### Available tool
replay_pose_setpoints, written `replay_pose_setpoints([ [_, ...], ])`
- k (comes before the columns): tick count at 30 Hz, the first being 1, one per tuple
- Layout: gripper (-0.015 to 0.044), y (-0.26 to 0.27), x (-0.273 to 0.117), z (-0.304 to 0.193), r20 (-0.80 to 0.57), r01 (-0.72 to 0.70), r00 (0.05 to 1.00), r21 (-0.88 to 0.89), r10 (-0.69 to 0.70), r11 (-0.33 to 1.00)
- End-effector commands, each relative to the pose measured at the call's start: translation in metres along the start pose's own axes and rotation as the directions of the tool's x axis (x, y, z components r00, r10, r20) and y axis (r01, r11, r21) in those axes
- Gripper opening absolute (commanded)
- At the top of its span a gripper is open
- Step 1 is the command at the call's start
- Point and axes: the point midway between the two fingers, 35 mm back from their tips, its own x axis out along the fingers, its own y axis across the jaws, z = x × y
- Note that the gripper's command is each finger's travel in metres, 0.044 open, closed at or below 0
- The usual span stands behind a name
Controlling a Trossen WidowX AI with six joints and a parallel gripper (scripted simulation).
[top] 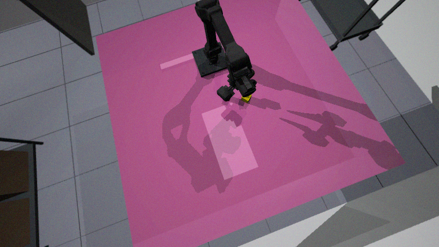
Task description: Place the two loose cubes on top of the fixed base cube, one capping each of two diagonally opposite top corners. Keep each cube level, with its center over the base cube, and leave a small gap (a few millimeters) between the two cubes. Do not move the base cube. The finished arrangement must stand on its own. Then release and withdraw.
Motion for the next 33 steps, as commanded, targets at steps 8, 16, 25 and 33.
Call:
replay_pose_setpoints([
  [8,0.0265,-0.027,-0.017,-0.03,-0.003,0.006,1.0,-0.382,-0.008,0.924],
  [16,0.0265,-0.028,-0.007,-0.03,-0.006,0.006,1.0,-0.392,-0.009,0.92],
  [25,0.0265,-0.028,0.045,-0.03,-0.003,0.006,1.0,-0.388,-0.008,0.921],
  [33,0.0265,-0.028,0.06,-0.03,-0.004,0.006,1.0,-0.388,-0.008,0.921],
])
